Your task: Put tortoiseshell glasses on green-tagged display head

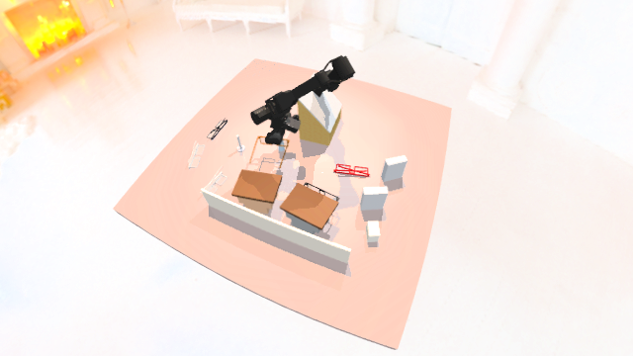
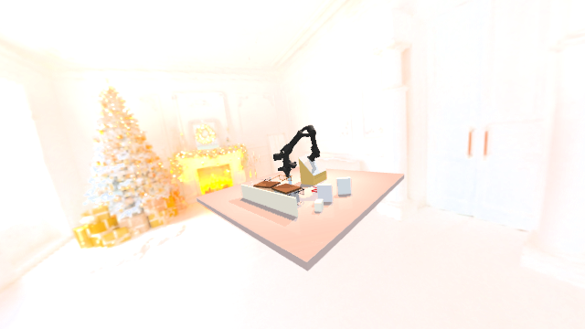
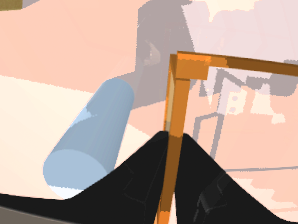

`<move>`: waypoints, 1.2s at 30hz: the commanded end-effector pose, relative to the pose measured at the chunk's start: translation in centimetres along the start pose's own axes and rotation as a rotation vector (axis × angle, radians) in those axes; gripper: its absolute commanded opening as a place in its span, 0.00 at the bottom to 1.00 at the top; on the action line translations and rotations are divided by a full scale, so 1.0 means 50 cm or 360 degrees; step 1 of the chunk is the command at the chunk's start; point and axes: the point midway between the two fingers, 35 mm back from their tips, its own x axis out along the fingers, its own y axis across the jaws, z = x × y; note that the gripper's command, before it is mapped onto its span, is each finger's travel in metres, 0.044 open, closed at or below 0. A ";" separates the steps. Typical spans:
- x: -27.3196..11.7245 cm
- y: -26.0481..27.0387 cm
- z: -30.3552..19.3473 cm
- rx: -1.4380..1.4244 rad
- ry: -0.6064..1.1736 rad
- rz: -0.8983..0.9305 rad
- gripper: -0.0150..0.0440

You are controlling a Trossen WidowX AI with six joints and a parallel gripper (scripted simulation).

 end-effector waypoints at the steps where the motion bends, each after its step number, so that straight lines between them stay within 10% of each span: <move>1: 0.010 0.006 0.005 0.0012 -0.0011 0.0009 0.25; 36: 0.028 0.008 0.014 0.0012 -0.0012 -0.0002 0.25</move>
